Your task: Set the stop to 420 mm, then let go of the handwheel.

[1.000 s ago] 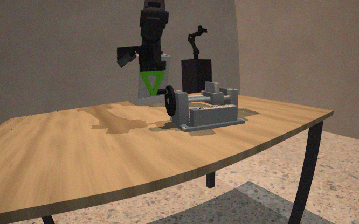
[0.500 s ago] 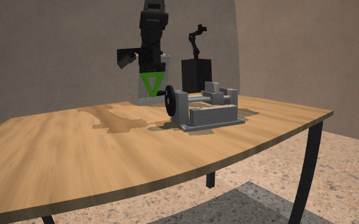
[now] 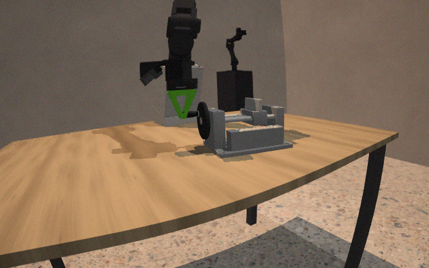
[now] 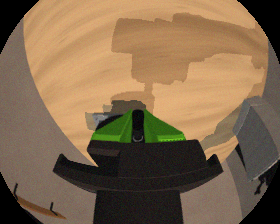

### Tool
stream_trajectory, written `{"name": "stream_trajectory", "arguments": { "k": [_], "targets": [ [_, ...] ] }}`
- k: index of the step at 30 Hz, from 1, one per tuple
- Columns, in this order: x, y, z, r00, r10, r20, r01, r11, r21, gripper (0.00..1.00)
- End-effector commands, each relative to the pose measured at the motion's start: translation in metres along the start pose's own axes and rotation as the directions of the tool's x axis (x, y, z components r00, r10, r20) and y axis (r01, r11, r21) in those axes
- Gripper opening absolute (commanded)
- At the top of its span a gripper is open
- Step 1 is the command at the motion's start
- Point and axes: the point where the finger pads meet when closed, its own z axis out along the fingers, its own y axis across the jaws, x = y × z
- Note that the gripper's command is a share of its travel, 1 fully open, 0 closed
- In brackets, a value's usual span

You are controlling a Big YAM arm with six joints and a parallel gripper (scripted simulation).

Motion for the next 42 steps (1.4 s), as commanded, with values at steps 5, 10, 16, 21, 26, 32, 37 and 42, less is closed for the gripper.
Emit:
{"name": "stream_trajectory", "arguments": {
  "k": [5, 10, 16, 21, 26, 32, 37, 42],
  "targets": [
    [0.006, -0.009, 0.016, 1.000, -0.011, -0.009, 0.012, 1.000, 0.018, 0.06],
    [0.006, -0.011, 0.017, 1.000, -0.010, -0.009, 0.010, 1.000, 0.027, 0.06],
    [0.004, 0.009, 0.023, 1.000, -0.004, -0.002, 0.004, 1.000, -0.010, 0.06],
    [0.005, 0.002, 0.031, 1.000, -0.002, -0.004, 0.002, 1.000, 0.004, 0.06],
    [0.006, -0.008, 0.032, 1.000, -0.003, -0.007, 0.003, 1.000, 0.025, 0.06],
    [0.004, 0.014, 0.037, 1.000, -0.004, -0.001, 0.003, 1.000, -0.008, 0.06],
    [0.004, 0.020, 0.045, 1.000, -0.003, -0.001, 0.003, 1.000, -0.008, 0.06],
    [0.006, 0.004, 0.048, 1.000, -0.001, -0.005, 0.001, 1.000, 0.019, 0.06]
  ]
}}
